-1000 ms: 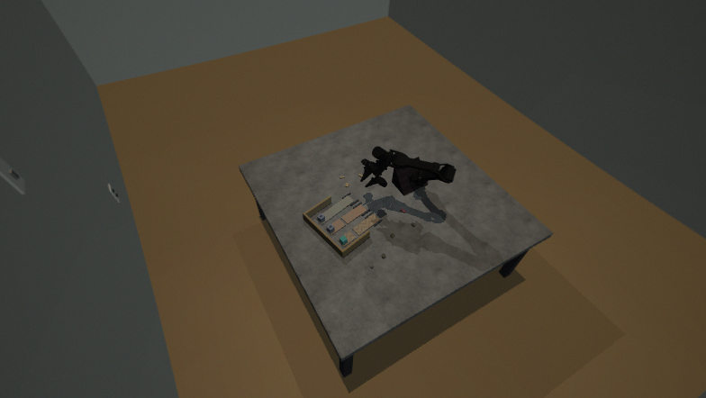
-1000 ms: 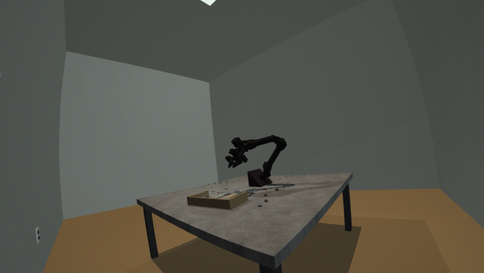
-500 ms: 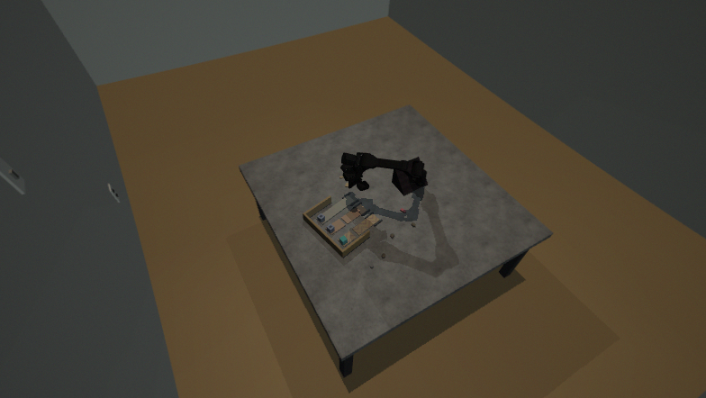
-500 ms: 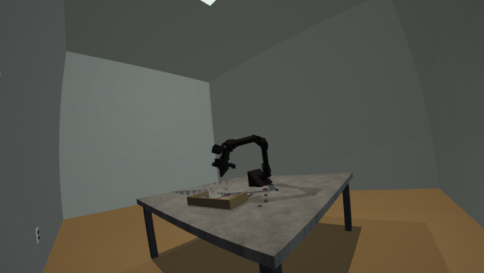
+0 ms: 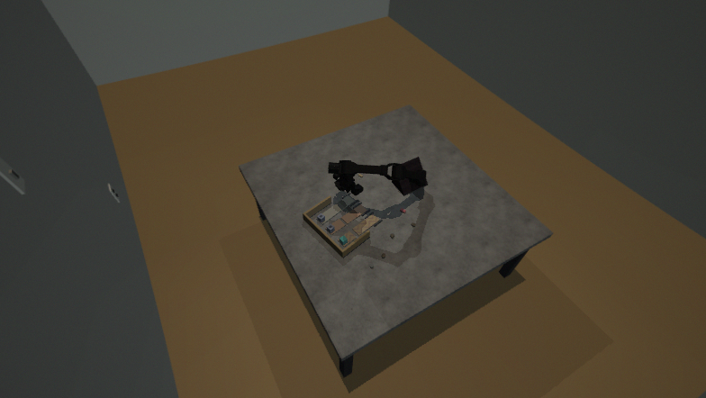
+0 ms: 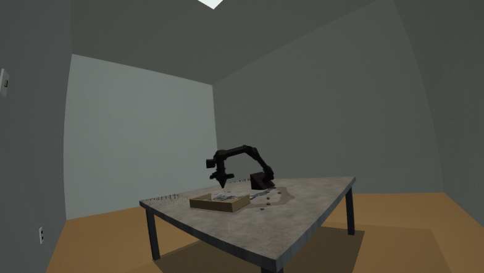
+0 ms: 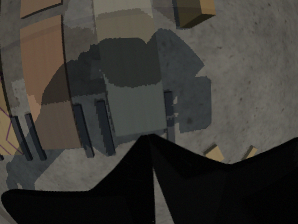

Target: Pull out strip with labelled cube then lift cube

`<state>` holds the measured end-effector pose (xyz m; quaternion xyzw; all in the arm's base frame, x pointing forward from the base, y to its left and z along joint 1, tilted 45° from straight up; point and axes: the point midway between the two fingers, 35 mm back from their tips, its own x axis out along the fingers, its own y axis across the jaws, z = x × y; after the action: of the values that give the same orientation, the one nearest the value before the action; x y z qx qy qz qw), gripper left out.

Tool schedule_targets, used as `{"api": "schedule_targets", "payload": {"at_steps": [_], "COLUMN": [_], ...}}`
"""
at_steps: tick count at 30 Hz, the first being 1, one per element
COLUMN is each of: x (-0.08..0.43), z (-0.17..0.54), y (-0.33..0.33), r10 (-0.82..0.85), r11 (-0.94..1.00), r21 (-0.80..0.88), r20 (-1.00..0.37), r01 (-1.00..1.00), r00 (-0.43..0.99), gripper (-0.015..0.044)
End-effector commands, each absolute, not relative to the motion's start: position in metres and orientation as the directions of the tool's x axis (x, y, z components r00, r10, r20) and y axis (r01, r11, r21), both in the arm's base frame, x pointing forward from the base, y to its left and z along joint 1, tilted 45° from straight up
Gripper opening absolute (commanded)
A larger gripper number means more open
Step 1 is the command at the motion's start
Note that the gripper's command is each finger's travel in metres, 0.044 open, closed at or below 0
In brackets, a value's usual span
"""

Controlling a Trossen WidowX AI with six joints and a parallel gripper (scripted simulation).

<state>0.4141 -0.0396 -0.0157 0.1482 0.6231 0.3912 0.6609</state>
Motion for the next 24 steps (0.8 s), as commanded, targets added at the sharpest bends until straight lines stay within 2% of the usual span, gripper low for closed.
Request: {"api": "schedule_targets", "payload": {"at_steps": [1,24], "x": [0.416,0.415], "z": [-0.016,-0.043], "y": [-0.039,-0.011], "r10": [0.697,0.697], "r11": [0.651,0.651], "r21": [0.676,0.676], "r20": [-0.712,-0.712], "r01": [-0.345,-0.345], "r00": [-0.081,-0.081], "gripper": [0.0000,0.0000]}}
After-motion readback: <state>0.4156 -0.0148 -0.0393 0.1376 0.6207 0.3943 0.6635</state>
